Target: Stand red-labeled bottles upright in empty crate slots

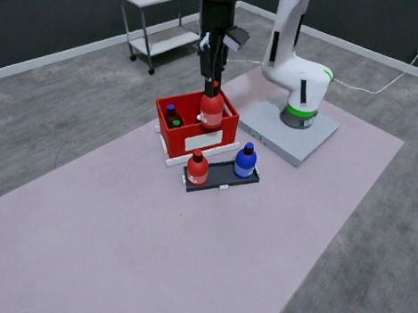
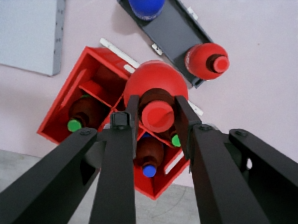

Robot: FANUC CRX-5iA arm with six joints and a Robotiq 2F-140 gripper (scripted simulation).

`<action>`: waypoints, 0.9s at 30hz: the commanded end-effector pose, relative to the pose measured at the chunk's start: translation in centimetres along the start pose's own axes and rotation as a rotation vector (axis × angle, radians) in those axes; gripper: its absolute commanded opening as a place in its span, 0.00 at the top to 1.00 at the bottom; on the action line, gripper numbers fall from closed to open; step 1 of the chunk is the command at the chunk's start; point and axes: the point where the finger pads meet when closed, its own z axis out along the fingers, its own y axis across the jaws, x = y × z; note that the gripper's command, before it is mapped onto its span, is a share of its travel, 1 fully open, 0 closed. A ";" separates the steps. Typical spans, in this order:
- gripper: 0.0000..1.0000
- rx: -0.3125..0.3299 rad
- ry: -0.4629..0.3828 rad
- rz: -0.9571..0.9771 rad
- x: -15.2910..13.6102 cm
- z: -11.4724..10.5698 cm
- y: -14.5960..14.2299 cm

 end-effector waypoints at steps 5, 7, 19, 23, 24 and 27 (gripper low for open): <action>0.90 -0.002 -0.001 0.000 -1.1 -0.1 -0.6; 0.90 -0.002 -0.001 0.000 -1.6 -0.1 -0.8; 0.90 -0.002 -0.001 0.000 -3.7 -0.1 -2.0; 0.90 -0.002 -0.001 0.000 -4.5 -0.1 -2.5; 0.90 -0.002 -0.001 0.000 -4.7 -0.1 -2.6; 0.90 -0.002 -0.001 0.000 -5.3 -0.1 -2.9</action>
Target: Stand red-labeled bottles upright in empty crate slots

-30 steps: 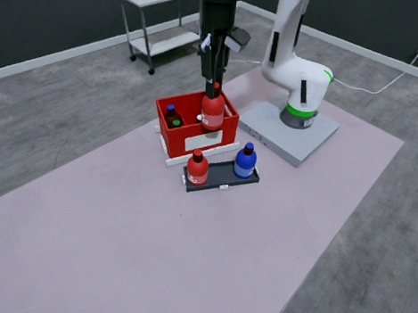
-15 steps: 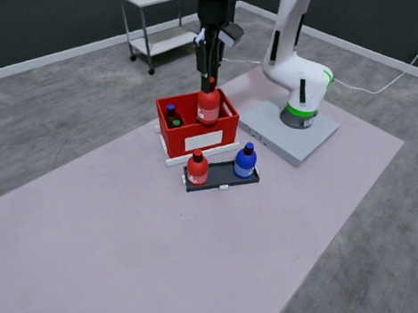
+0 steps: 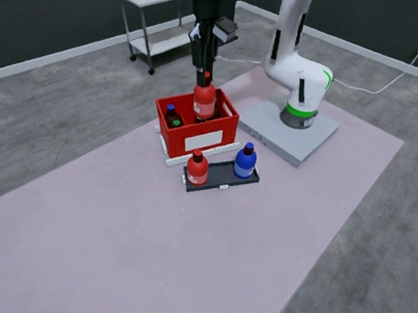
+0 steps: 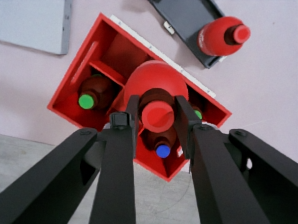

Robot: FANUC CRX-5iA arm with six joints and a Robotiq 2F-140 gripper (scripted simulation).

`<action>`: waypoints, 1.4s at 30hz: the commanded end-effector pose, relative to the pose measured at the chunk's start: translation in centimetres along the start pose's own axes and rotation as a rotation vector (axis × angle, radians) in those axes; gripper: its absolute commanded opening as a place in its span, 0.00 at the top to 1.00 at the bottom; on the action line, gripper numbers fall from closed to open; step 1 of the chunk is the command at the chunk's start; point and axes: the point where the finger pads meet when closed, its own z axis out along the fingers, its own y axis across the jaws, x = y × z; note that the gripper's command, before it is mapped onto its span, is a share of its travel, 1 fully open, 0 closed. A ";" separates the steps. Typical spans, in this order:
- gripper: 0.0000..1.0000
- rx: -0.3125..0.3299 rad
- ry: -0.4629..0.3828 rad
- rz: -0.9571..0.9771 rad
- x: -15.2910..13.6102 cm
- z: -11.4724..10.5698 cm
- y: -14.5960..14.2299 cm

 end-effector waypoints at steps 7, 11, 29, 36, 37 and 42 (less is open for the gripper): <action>0.90 -0.001 -0.001 0.000 -1.7 -0.1 -0.9; 0.90 -0.001 -0.001 0.000 -2.2 -0.1 -1.2; 0.90 -0.001 -0.001 0.000 -4.9 -0.1 -2.7; 0.90 -0.001 -0.001 0.000 -5.9 -0.1 -3.3; 0.90 -0.001 -0.001 0.000 -6.0 -0.1 -3.4; 0.90 -0.001 -0.001 0.000 -6.4 -0.1 -3.6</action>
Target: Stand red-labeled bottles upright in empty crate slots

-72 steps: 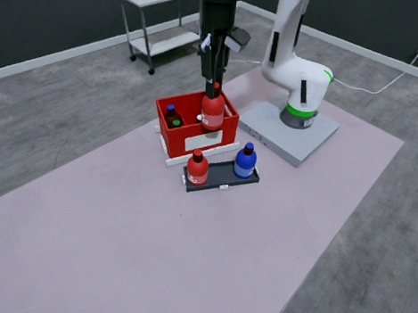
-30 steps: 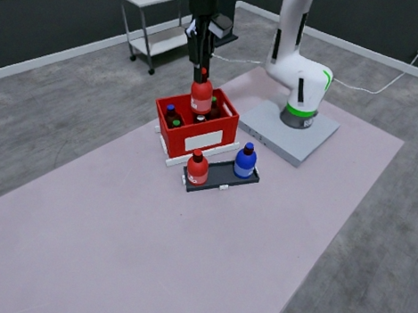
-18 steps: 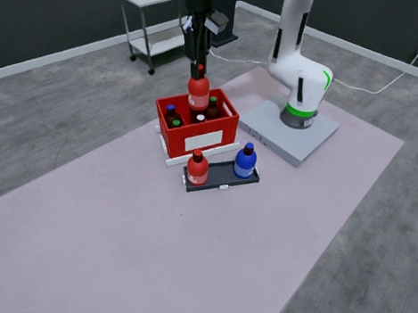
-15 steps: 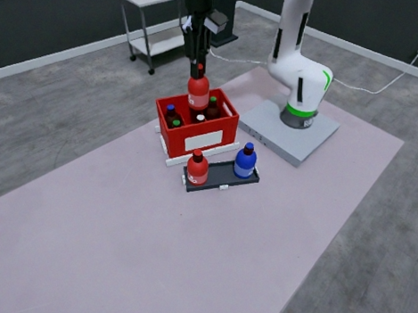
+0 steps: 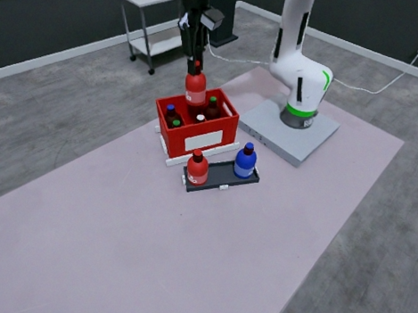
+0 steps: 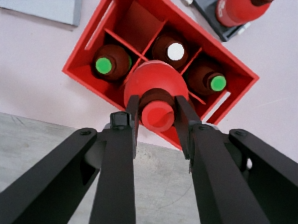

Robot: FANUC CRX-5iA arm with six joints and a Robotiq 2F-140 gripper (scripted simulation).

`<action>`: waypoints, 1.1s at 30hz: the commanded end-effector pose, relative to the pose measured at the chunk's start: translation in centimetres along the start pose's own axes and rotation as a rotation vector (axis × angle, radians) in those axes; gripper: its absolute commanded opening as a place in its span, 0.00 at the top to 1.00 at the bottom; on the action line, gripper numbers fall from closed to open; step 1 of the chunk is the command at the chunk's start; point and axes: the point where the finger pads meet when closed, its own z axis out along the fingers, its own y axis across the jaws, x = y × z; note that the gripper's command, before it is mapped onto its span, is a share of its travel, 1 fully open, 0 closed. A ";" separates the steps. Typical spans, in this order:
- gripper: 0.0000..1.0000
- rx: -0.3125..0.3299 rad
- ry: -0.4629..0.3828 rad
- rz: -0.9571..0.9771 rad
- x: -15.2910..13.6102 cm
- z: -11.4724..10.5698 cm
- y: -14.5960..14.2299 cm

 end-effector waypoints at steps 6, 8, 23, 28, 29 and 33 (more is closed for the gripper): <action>0.90 -0.001 -0.001 0.000 -0.7 -0.1 -0.4; 0.90 -0.001 -0.001 0.000 -0.9 -0.1 -0.5; 0.90 -0.001 -0.001 0.000 -1.8 -0.1 -1.0; 0.90 -0.001 -0.001 0.000 -2.0 -0.1 -1.1; 0.90 -0.001 -0.001 0.000 -2.0 -0.1 -1.1; 0.90 -0.001 -0.001 0.000 -2.1 -0.1 -1.2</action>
